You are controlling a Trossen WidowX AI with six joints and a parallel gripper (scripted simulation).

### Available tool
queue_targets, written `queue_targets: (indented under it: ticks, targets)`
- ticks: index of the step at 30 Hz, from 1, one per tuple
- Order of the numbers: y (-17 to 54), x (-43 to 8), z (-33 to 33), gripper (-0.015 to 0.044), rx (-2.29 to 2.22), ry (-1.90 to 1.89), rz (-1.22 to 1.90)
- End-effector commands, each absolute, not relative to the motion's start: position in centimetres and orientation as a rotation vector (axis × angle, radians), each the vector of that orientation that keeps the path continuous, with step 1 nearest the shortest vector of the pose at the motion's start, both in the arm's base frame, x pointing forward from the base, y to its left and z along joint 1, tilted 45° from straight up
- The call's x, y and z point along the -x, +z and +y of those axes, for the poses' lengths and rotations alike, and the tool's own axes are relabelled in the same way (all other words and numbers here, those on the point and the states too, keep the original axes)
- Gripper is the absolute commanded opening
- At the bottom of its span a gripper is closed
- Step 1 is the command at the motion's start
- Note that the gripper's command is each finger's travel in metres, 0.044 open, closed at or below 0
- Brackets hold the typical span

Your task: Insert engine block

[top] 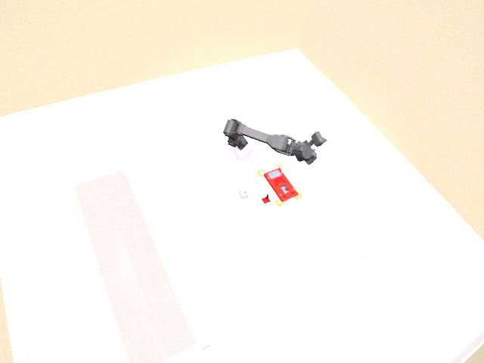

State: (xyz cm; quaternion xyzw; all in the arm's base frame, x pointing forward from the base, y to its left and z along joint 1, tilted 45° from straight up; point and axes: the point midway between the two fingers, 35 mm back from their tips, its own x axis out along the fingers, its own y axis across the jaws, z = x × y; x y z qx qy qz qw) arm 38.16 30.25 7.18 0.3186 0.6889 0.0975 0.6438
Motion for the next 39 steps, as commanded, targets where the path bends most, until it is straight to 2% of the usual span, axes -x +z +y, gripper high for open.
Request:
queue_targets:
  ticks: [1, 20, 39]
  targets:
    - [7.1, -38.2, 28.5, 0.044, -0.629, 0.215, 1.533]
    - [6.3, -37.3, 18.2, 0.044, -0.053, 0.179, 1.459]
    - [7.9, -34.5, 7.6, 0.044, 0.571, 0.201, 1.522]
